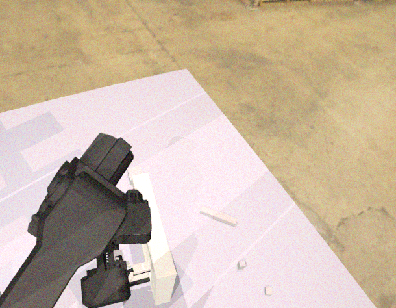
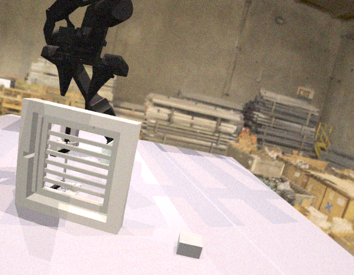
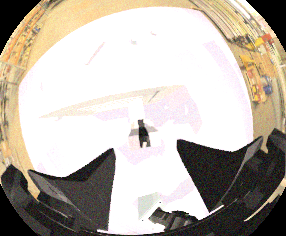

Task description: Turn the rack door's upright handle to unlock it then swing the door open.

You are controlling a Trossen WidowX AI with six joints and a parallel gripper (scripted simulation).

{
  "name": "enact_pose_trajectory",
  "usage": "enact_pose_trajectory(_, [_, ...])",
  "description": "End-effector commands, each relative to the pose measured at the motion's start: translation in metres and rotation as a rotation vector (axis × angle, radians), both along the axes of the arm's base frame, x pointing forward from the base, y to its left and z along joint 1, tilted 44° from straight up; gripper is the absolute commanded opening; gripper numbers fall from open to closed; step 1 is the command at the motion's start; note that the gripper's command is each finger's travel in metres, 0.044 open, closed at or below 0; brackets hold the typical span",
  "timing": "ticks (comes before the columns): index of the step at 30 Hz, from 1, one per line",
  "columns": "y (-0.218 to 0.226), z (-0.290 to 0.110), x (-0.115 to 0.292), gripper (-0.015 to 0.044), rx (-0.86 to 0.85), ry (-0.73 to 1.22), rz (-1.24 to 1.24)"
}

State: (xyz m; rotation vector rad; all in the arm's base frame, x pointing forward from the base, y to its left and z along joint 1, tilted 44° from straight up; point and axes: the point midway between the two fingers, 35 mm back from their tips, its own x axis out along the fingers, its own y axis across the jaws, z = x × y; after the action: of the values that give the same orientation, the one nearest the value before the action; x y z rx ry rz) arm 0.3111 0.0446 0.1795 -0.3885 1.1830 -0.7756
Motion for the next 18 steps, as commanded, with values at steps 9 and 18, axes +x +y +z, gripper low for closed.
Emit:
enact_pose_trajectory(9, [-0.011, -0.011, 0.003, 0.0292, -0.001, 0.045, -0.028])
enact_pose_trajectory(18, [-0.021, -0.02, 0.004, 0.0292, 0.009, 0.084, -0.051])
